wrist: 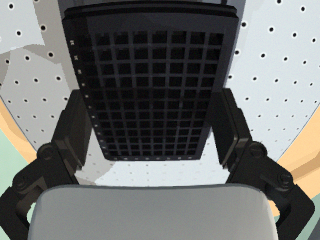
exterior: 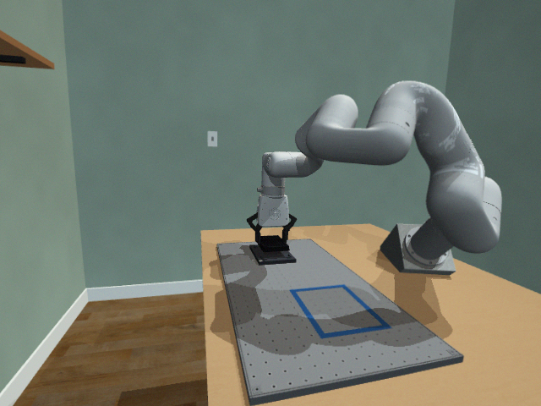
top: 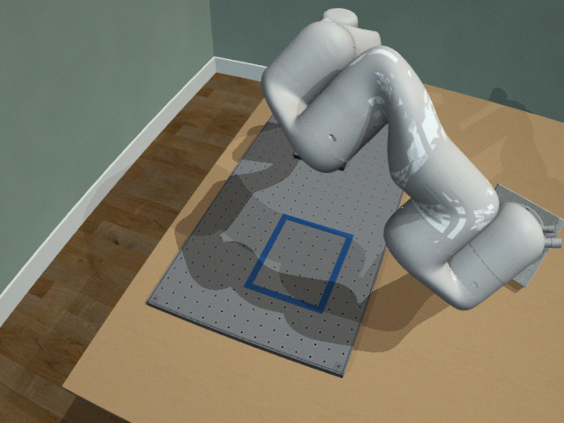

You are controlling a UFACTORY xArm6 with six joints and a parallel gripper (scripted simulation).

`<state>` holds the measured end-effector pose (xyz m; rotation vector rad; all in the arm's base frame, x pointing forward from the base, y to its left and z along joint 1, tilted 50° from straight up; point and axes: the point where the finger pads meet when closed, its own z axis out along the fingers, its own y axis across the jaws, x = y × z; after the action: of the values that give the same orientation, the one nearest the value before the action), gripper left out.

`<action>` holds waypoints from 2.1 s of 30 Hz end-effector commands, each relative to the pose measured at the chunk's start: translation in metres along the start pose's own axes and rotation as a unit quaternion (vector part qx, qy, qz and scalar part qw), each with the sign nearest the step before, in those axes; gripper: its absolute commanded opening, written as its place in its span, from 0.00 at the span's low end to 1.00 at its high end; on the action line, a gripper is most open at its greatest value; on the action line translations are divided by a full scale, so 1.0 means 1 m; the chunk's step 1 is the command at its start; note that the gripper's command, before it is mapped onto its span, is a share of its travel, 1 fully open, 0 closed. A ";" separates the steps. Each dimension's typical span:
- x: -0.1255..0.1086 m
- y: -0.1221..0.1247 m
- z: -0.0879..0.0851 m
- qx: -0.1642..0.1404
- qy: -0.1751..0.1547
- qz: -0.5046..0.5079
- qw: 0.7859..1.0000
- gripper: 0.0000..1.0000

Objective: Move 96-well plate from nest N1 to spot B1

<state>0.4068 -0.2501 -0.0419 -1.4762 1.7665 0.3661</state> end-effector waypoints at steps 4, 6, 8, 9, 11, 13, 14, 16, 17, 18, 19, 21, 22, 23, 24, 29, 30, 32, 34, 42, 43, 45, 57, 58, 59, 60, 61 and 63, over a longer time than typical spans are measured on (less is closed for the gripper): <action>0.000 -0.001 -0.009 0.001 0.000 0.000 1.000 0.00; 0.000 -0.001 -0.013 0.001 0.000 0.000 1.000 0.00; 0.000 -0.001 -0.016 0.001 0.000 0.000 1.000 0.00; 0.000 -0.001 -0.018 0.001 0.000 0.000 1.000 0.00; 0.000 -0.001 -0.021 0.001 0.000 0.000 1.000 0.00; 0.000 -0.001 -0.024 0.001 0.000 0.000 1.000 0.00; 0.000 -0.001 -0.026 0.001 0.000 0.000 1.000 0.00; 0.000 -0.001 -0.026 0.001 0.000 0.000 1.000 0.00; 0.000 0.000 -0.028 0.001 0.000 0.000 1.000 0.00; 0.000 0.000 -0.029 0.001 0.000 0.000 1.000 0.00; 0.000 -0.001 -0.031 0.001 0.000 0.000 1.000 0.00; 0.000 -0.001 -0.034 0.000 0.000 0.000 1.000 0.00; 0.000 -0.001 -0.036 0.000 0.000 0.000 1.000 0.00; 0.000 -0.001 -0.038 0.000 0.000 0.000 1.000 0.00; 0.000 -0.001 -0.039 0.000 0.000 0.000 1.000 0.00; 0.000 -0.001 -0.048 0.000 0.000 0.000 1.000 0.00; 0.000 -0.001 -0.049 0.000 0.000 0.000 1.000 0.00; 0.000 -0.001 -0.051 0.000 0.000 0.000 1.000 0.00; 0.000 0.000 -0.053 0.000 0.000 0.000 1.000 0.00; 0.000 0.000 -0.060 0.000 0.000 0.000 1.000 0.00; 0.000 -0.001 -0.060 0.000 0.000 0.000 1.000 0.00; 0.000 -0.001 -0.060 0.000 0.000 0.000 1.000 0.00; -0.020 0.003 -0.059 0.000 0.000 0.006 1.000 0.00; -0.023 0.003 -0.059 0.000 0.000 0.006 1.000 0.00; -0.026 0.004 -0.059 0.000 0.000 0.006 1.000 0.00; -0.030 0.004 -0.059 0.000 0.000 0.006 1.000 0.00; -0.033 0.005 -0.059 0.000 0.000 0.006 1.000 0.00; -0.040 0.006 -0.059 0.000 0.000 0.006 1.000 0.00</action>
<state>0.3806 -0.2642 0.0165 -1.4649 1.7745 0.3776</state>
